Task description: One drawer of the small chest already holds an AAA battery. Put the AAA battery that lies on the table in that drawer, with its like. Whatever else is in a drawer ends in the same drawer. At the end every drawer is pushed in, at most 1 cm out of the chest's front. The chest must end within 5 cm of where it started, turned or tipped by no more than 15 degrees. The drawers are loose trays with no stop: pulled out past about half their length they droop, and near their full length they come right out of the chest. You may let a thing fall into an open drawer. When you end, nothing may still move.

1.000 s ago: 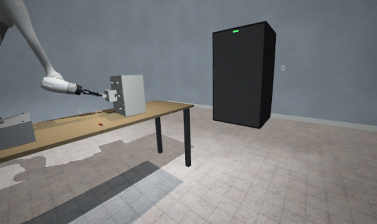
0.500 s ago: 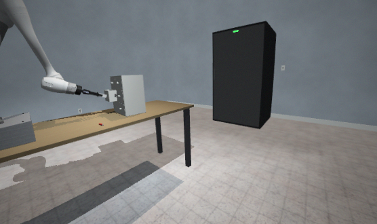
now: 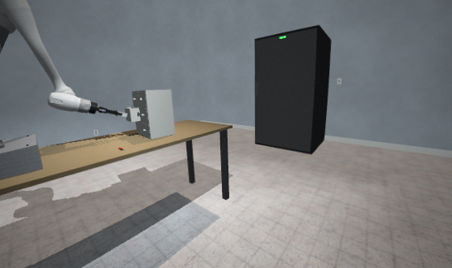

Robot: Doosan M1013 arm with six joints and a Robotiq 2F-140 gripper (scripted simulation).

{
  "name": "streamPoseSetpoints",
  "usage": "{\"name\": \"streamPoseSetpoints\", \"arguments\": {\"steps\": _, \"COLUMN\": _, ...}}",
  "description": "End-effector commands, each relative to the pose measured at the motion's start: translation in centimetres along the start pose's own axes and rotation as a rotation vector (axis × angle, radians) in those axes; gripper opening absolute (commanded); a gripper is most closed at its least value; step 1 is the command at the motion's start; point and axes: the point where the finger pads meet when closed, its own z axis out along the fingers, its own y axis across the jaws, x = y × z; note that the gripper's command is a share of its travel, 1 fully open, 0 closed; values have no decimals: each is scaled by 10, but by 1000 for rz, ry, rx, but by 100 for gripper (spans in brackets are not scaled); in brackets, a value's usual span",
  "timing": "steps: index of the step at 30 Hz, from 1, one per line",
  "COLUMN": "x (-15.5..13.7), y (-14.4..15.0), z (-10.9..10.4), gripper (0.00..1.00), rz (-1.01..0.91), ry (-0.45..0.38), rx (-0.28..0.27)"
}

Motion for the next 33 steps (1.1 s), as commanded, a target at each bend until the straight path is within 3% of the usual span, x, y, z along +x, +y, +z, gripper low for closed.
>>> {"name": "streamPoseSetpoints", "arguments": {"steps": 1, "x": -5, "y": 0, "z": -14, "gripper": 20, "rz": 0, "ry": 0, "rx": 0}}
{"name": "streamPoseSetpoints", "arguments": {"steps": 5, "x": -12, "y": 0, "z": -32, "gripper": 20, "rz": 0, "ry": 0, "rx": 0}}
{"name": "streamPoseSetpoints", "arguments": {"steps": 17, "x": -15, "y": 0, "z": -47, "gripper": 20, "rz": 0, "ry": 0, "rx": 0}}
{"name": "streamPoseSetpoints", "arguments": {"steps": 28, "x": -14, "y": 0, "z": -89, "gripper": 20, "rz": 0, "ry": 0, "rx": 0}}
{"name": "streamPoseSetpoints", "arguments": {"steps": 33, "x": -14, "y": 0, "z": -96, "gripper": 20, "rz": 0, "ry": 0, "rx": 0}}
